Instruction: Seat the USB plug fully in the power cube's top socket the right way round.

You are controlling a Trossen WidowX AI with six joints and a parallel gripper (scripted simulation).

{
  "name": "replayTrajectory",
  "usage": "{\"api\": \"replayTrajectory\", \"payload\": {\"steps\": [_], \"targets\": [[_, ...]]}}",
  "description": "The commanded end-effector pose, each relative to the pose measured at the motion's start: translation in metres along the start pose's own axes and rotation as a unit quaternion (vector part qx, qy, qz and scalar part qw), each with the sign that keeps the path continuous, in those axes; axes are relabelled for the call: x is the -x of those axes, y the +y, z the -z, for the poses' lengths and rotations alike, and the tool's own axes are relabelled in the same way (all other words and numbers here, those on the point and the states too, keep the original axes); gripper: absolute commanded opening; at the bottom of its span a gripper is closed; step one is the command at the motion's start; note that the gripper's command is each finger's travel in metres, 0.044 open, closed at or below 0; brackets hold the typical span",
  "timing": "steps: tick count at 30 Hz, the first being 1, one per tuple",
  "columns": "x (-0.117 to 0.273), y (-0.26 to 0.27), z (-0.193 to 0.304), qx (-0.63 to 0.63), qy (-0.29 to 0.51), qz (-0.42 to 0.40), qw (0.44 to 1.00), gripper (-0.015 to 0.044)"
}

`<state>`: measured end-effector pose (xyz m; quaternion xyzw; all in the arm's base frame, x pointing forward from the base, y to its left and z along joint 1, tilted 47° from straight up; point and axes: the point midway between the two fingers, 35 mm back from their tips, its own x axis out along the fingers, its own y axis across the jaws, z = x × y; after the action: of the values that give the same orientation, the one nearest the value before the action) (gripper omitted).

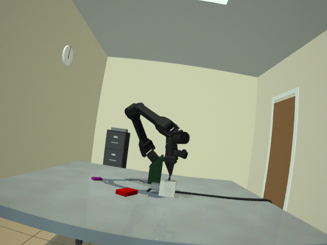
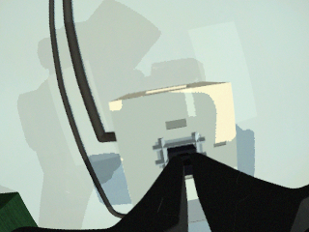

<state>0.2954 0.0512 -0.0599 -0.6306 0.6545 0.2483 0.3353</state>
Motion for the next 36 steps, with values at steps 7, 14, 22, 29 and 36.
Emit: {"api": "replayTrajectory", "payload": {"steps": [7,14,22,29,36], "targets": [[-0.0025,-0.0005,0.0021,0.000,0.003,-0.002,1.000,0.0000],[-0.0001,0.0000,-0.0001,0.000,0.000,0.000,1.000,0.0026],[-0.0001,0.0000,-0.0001,0.000,0.000,0.000,1.000,0.0095],[-0.0001,0.0000,-0.0001,0.000,0.000,0.000,1.000,0.0095],[0.0009,-0.0001,-0.0002,0.000,0.000,0.000,1.000,0.0095]]}}
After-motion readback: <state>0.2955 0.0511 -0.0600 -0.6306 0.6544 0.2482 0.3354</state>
